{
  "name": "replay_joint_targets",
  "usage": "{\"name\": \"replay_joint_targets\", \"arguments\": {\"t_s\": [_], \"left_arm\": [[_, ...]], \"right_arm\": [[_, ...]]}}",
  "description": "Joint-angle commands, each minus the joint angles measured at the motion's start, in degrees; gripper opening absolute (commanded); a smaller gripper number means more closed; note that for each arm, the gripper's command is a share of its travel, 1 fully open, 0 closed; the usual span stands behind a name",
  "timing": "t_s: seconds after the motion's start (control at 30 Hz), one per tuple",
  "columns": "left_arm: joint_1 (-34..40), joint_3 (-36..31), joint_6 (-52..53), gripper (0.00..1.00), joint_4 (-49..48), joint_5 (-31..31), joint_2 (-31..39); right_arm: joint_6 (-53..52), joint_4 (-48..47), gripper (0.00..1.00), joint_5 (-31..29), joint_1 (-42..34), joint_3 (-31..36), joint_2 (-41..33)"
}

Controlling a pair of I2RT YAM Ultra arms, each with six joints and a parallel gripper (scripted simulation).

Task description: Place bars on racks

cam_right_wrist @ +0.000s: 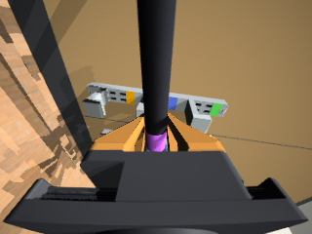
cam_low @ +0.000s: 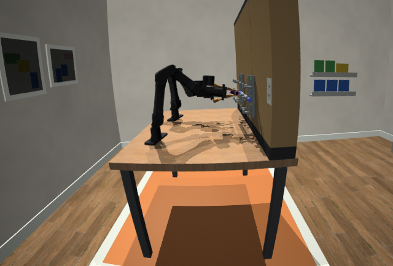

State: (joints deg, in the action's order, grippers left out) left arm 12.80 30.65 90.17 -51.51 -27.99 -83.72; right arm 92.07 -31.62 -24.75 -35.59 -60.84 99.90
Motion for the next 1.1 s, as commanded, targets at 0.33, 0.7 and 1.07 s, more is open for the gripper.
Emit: {"name": "replay_joint_targets", "arguments": {"t_s": [0.33,0.7,1.07], "left_arm": [[0.67,1.85,-0.17,1.00,0.06,-0.59,-0.22],[0.77,2.32,-0.17,1.00,0.45,-0.68,-0.29],[0.78,2.67,-0.16,1.00,0.65,-0.69,-0.44]], "right_arm": [[-2.10,-3.79,0.00,0.01,-0.35,-1.39,-2.14],[-2.09,-3.74,0.00,0.06,-0.29,-1.03,-2.54],[-2.09,-3.68,0.00,0.12,-0.23,-0.60,-3.02]]}}
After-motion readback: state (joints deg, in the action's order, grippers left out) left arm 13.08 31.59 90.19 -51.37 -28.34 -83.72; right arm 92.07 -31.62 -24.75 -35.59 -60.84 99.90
